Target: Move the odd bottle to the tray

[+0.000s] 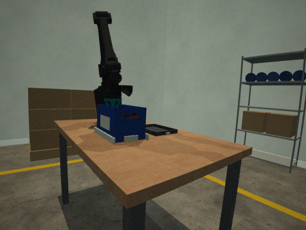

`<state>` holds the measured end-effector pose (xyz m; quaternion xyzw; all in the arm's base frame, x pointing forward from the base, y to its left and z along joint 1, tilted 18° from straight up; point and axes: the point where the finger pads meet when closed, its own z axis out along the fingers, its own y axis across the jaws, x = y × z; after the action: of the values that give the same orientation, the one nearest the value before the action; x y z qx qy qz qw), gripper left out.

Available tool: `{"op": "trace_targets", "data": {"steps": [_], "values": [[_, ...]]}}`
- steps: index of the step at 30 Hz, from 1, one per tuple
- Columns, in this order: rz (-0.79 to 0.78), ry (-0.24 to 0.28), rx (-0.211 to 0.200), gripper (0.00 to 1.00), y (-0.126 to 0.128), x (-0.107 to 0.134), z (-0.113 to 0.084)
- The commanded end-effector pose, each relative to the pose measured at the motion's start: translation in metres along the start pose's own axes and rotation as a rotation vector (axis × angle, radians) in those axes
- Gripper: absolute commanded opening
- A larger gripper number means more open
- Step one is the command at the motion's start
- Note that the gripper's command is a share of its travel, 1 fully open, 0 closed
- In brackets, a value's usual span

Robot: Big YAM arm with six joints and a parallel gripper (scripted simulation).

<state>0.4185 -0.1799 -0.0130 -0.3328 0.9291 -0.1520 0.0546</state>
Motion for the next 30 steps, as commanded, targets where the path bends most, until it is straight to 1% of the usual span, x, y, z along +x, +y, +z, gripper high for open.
{"op": "trace_targets", "data": {"steps": [1, 14, 15, 30], "values": [[-0.002, -0.004, 0.005, 0.61, -0.0043, 0.0013, 0.0042], [-0.002, -0.004, 0.005, 0.61, -0.0043, 0.0013, 0.0042], [-0.002, -0.004, 0.005, 0.00, -0.0043, 0.0013, 0.0042], [0.000, -0.003, 0.004, 0.00, -0.0042, 0.0017, 0.0036]]}}
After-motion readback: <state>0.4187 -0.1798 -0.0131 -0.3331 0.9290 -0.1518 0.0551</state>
